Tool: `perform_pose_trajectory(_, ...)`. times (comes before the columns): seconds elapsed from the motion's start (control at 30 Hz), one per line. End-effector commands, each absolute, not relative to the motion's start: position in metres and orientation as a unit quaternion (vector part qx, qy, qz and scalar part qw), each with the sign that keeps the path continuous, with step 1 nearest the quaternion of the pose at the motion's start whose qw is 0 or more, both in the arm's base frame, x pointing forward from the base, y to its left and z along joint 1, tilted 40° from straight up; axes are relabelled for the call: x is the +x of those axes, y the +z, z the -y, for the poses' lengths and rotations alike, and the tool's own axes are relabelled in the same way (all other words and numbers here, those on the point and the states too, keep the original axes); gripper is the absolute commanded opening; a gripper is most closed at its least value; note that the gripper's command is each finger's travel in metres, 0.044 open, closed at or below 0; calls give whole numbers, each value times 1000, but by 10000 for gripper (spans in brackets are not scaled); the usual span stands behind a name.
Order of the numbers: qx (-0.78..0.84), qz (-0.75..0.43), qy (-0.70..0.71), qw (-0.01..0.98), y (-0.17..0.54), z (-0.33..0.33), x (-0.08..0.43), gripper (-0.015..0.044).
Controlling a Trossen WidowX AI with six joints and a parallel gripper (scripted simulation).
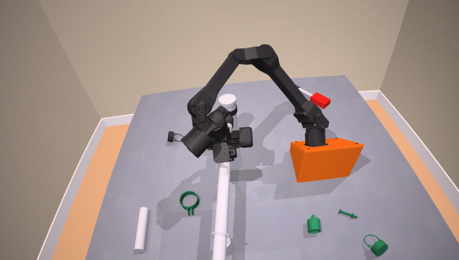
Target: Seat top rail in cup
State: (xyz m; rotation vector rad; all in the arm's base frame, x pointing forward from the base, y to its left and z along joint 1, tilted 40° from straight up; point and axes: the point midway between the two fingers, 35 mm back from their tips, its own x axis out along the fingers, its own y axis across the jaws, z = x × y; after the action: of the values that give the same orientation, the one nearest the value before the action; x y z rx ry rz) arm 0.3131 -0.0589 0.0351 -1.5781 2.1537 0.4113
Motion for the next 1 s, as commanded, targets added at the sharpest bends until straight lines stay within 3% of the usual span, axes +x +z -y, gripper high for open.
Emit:
perform_pose_trajectory(0.0, -575, -774, 143, 223, 43, 62, 315, 0)
perform_pose_trajectory(0.4, -570, -778, 149, 218, 37, 61, 313, 0)
perform_pose_trajectory(0.97, -570, -776, 149, 224, 38, 39, 320, 440)
